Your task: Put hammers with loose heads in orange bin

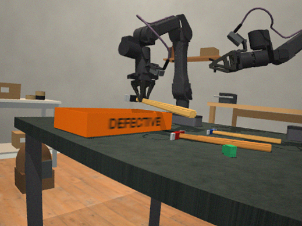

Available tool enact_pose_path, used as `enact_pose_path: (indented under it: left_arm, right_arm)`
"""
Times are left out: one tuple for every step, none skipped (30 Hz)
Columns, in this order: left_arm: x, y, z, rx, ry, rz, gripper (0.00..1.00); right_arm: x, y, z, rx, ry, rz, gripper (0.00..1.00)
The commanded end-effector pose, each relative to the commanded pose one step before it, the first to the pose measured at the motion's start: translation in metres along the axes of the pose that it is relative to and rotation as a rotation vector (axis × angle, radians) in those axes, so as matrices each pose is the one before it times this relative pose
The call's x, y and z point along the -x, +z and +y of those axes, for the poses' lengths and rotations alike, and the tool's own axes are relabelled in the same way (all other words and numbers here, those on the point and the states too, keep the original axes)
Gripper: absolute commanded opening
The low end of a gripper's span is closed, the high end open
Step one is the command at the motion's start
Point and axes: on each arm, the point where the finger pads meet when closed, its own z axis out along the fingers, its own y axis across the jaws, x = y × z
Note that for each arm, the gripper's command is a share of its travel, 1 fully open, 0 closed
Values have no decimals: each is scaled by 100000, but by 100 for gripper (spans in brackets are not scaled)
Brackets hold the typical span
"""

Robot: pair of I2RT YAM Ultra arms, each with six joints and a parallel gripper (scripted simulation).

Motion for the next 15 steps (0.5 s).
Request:
enact_pose_path:
  left_arm:
    - [691,239,6,581,-292,-2188,100]
    - [0,0,0,0,0,0,100]
    - [0,0,0,0,0,0,100]
    - [0,0,0,0,0,0,100]
    - [0,0,0,0,0,0,100]
    - [0,0,0,0,0,0,100]
    - [0,0,0,0,0,0,100]
    - [0,0,0,0,0,0,100]
    - [0,0,0,0,0,0,100]
    - [0,0,0,0,0,0,100]
    - [0,0,0,0,0,0,100]
    - [0,0,0,0,0,0,100]
    - [0,0,0,0,0,0,100]
    - [0,0,0,0,0,0,100]
    - [0,0,0,0,0,0,100]
  right_arm:
    - [757,-1435,-1051,-11124,17682,347,15]
    - [0,0,0,0,0,0,15]
    - [59,-4,-105,-1109,4026,14,15]
    - [62,-2,-39,-1044,3973,-10,15]
    - [53,0,1,-952,3815,-24,15]
    - [39,7,12,-894,3724,-45,15]
    - [39,16,41,-1139,4915,-99,15]
    - [31,18,24,-1108,4856,-156,15]
    - [18,17,28,-899,4050,-165,15]
    - [20,16,5,-862,3891,-202,15]
    - [9,17,19,-783,3663,-205,15]
    - [13,17,3,-810,3807,-253,15]
    - [4,18,17,-756,3667,-266,15]
    - [5,17,13,-740,3645,-297,15]
    - [12,16,2,-780,3878,-357,15]
